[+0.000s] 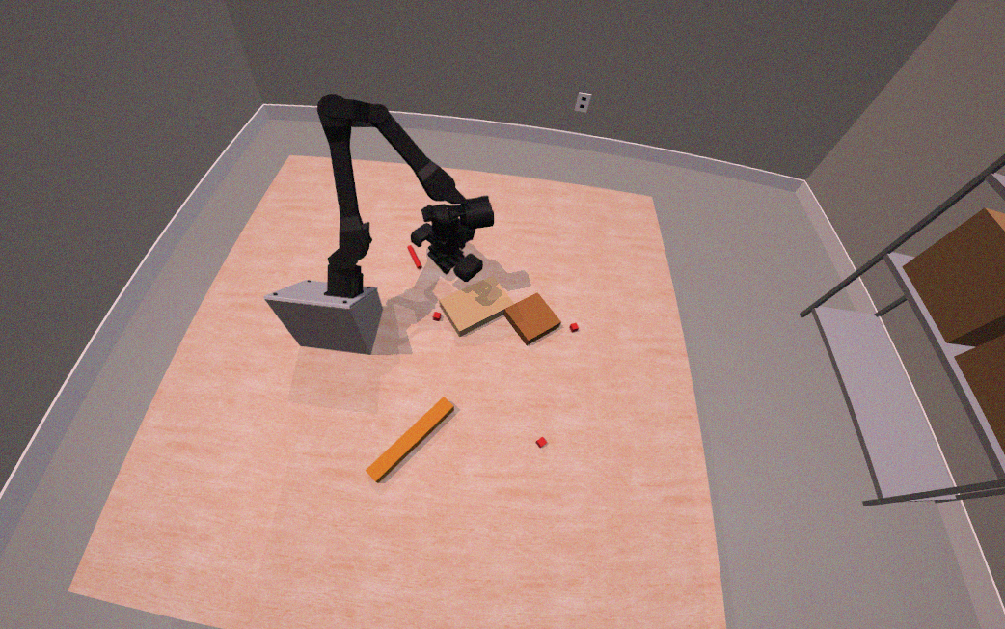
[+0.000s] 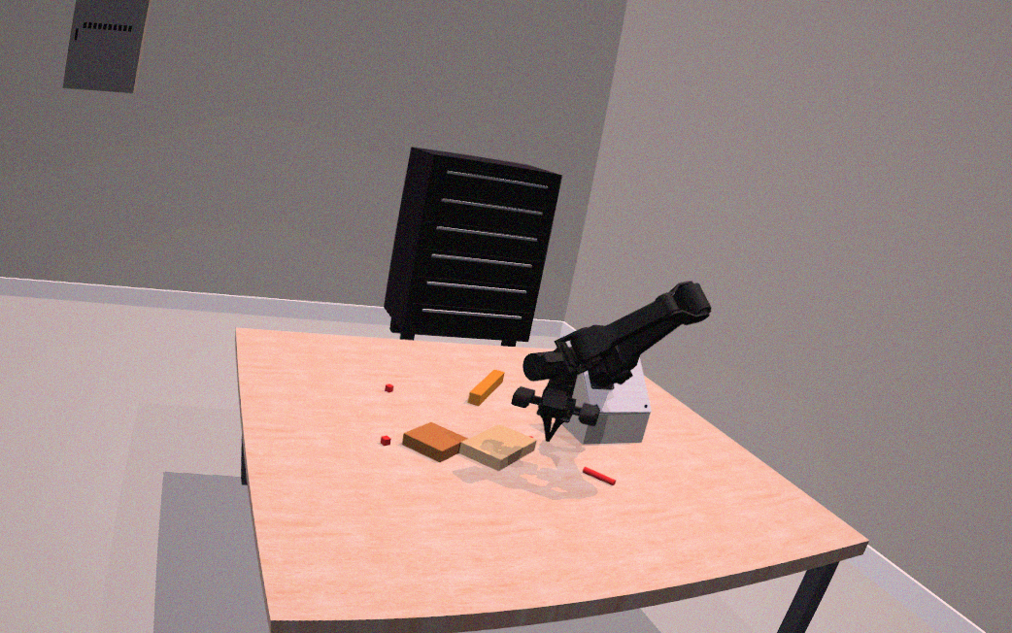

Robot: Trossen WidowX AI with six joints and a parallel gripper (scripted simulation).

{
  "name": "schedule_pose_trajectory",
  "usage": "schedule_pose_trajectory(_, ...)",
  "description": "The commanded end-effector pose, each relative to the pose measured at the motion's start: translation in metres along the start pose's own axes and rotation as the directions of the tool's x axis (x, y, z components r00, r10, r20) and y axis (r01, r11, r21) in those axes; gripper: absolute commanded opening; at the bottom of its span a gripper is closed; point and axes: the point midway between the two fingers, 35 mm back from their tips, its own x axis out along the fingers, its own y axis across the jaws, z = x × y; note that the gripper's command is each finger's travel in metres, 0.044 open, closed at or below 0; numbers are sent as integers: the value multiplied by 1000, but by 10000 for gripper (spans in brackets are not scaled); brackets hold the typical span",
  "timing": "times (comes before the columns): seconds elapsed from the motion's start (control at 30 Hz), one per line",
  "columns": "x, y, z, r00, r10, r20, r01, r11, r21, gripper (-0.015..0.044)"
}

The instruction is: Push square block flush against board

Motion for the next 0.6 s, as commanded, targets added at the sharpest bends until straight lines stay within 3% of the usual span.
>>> schedule_pose_trajectory(0.0,-1,-2,4,1000,4,2,-4,986,164,0)
schedule_pose_trajectory(0.57,-2,-11,12,1000,5,4,-6,730,683,0)
